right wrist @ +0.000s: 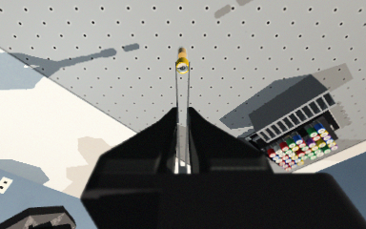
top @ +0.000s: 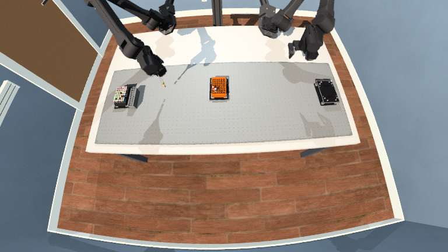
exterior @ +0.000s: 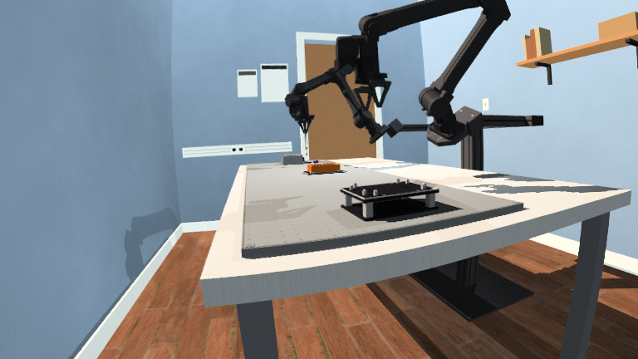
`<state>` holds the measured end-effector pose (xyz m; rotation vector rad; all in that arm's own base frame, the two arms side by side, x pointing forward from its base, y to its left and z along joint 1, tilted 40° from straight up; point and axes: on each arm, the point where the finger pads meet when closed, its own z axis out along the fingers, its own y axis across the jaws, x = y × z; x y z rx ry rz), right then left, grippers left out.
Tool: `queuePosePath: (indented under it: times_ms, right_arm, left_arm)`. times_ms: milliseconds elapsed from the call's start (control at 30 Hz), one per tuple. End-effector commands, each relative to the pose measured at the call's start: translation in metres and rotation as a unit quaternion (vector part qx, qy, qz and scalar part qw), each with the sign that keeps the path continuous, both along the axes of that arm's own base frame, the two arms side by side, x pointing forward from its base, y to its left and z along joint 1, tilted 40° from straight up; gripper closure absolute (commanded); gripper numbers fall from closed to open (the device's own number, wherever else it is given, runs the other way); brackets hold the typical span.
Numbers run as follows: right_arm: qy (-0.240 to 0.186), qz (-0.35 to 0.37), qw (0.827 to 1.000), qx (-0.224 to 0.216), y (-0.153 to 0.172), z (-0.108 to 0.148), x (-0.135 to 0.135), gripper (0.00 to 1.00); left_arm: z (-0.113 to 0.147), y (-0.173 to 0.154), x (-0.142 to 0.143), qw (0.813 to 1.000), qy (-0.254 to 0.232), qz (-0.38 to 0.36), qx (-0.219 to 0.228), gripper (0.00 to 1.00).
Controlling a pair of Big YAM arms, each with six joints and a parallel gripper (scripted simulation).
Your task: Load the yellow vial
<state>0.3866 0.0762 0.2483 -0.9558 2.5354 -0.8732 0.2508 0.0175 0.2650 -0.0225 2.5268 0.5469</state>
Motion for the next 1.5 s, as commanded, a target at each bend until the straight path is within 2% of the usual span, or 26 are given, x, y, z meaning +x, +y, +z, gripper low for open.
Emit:
queuePosePath:
  times_ms: [0, 200, 233, 333, 600, 700, 800, 1267, 1333, 1367, 1467]
  right_arm:
    - [-0.025, 0.003, 1.000, 0.014, 0.018, 0.023, 0.006, 0.91]
    - [-0.020, 0.004, 1.000, 0.011, 0.025, 0.016, 0.008, 0.91]
    - [-0.032, 0.004, 0.999, 0.018, 0.025, 0.026, 0.005, 0.91]
    - [-0.020, 0.004, 1.000, 0.011, 0.031, 0.013, 0.009, 0.91]
    - [-0.026, 0.004, 1.000, 0.015, 0.043, 0.013, 0.008, 0.91]
    - [-0.020, 0.004, 1.000, 0.012, 0.049, 0.006, 0.010, 0.91]
    - [-0.026, 0.004, 1.000, 0.016, 0.049, 0.011, 0.009, 0.91]
    - [-0.020, 0.005, 1.000, 0.013, 0.073, -0.004, 0.012, 0.91]
    - [-0.020, 0.005, 1.000, 0.013, 0.073, -0.004, 0.012, 0.91]
    - [-0.033, 0.005, 0.999, 0.022, 0.072, 0.008, 0.009, 0.91]
    - [-0.020, 0.005, 1.000, 0.013, 0.079, -0.007, 0.013, 0.91]
  left_arm:
    - [0.012, -0.003, 0.004, 1.000, -0.015, 0.003, -0.005, 0.00]
    - [0.012, -0.003, 0.004, 1.000, -0.015, 0.003, -0.005, 0.00]
    - [0.012, -0.003, 0.004, 1.000, -0.015, 0.003, -0.005, 0.00]
    - [0.012, -0.003, 0.004, 1.000, -0.015, 0.003, -0.005, 0.00]
    - [0.012, -0.003, 0.004, 1.000, -0.015, 0.003, -0.005, 0.00]
    - [0.012, -0.003, 0.004, 1.000, -0.015, 0.003, -0.005, 0.00]
    - [0.012, -0.003, 0.004, 1.000, -0.015, 0.003, -0.005, 0.00]
    - [0.012, -0.003, 0.004, 1.000, -0.015, 0.003, -0.005, 0.00]
    - [0.012, -0.003, 0.004, 1.000, -0.015, 0.003, -0.005, 0.00]
    - [0.012, -0.003, 0.004, 1.000, -0.015, 0.003, -0.005, 0.00]
    - [0.012, -0.003, 0.004, 1.000, -0.015, 0.003, -0.005, 0.00]
